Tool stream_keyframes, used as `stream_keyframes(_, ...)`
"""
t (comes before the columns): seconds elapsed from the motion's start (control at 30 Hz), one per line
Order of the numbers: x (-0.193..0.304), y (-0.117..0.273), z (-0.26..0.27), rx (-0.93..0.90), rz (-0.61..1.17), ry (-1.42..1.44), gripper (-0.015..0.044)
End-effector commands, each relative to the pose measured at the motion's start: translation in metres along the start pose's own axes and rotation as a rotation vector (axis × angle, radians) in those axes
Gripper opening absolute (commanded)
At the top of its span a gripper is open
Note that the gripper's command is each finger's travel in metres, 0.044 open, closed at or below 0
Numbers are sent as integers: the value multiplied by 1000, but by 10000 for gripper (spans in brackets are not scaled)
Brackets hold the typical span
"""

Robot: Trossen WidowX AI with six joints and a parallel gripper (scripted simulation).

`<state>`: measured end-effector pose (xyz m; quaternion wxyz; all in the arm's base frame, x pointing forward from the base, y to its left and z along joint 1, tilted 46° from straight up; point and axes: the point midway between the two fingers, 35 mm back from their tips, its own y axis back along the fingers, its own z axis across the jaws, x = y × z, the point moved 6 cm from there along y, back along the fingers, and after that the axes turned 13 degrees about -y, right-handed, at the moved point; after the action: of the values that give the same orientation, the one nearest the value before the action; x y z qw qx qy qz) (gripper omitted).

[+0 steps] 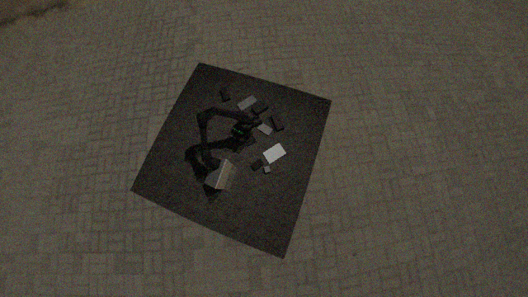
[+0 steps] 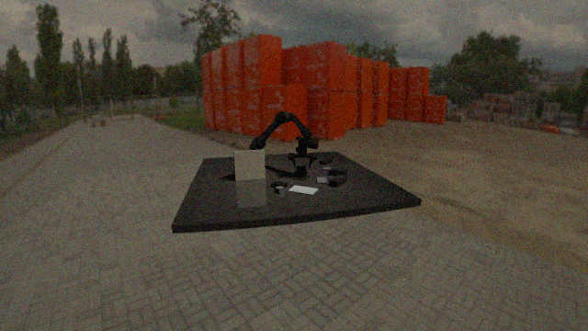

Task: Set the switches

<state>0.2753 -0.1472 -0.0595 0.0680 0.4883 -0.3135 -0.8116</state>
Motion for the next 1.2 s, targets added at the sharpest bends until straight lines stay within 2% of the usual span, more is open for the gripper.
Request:
stream_keyframes(0.0,2,-8,2,-5,-7,-9,440)
stream_keyframes(0.57,6,-33,2,-7,-9,-9,440)
stream_keyframes(0.67,6,-33,2,-7,-9,-9,361)
stream_keyframes(0.83,6,-33,2,-7,-9,-9,328)
stream_keyframes(1.17,6,-33,2,-7,-9,-9,326)
